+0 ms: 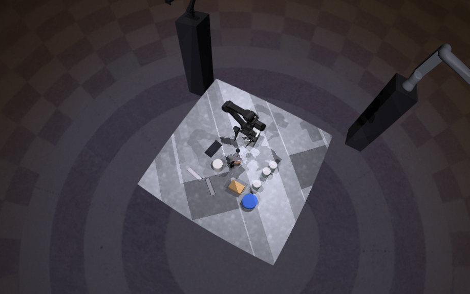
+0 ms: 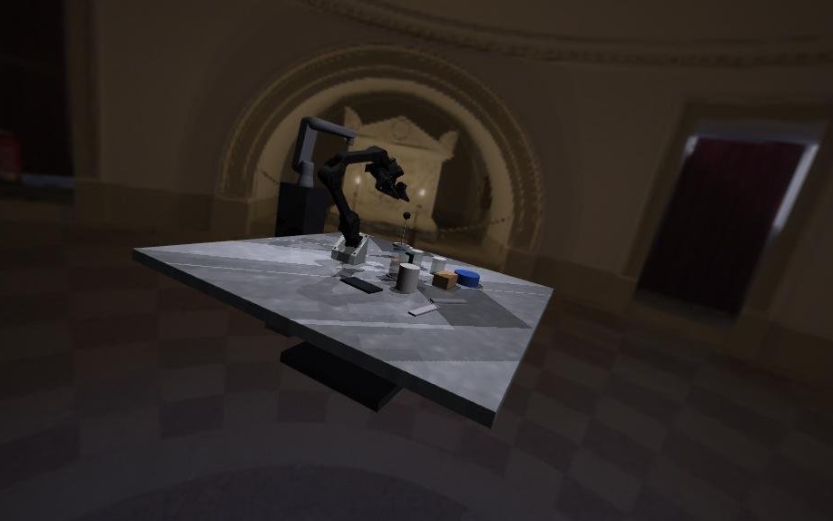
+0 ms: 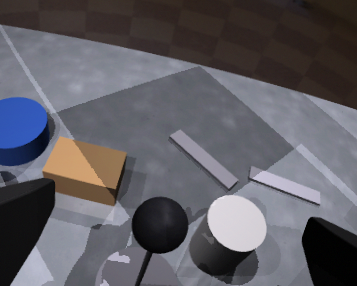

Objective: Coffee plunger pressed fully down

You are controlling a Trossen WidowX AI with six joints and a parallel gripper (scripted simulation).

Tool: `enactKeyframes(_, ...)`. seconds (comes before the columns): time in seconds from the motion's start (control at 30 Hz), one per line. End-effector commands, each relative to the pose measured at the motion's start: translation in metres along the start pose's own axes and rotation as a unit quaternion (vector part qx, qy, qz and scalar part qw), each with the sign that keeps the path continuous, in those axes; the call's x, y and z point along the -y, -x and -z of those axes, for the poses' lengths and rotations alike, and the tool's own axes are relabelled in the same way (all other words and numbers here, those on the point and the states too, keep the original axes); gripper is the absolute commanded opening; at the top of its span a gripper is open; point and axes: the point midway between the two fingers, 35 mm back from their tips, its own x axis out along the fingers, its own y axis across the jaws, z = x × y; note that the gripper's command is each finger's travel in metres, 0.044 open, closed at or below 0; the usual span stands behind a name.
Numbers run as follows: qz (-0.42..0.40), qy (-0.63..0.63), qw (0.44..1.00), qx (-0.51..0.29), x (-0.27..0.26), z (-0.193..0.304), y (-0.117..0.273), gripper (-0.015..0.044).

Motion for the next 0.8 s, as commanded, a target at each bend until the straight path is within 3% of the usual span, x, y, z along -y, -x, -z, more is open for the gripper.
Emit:
enactKeyframes(0.0, 0.004, -0.034, 0.999, 0.029, -0.004, 0.007, 0.0, 0.044)
enactKeyframes(0.17, 0.004, -0.055, 0.998, 0.011, -0.007, 0.034, -0.017, 0.044)
enactKeyframes(0.77, -0.002, -0.054, 0.998, 0.007, -0.01, 0.035, -0.038, 0.044)
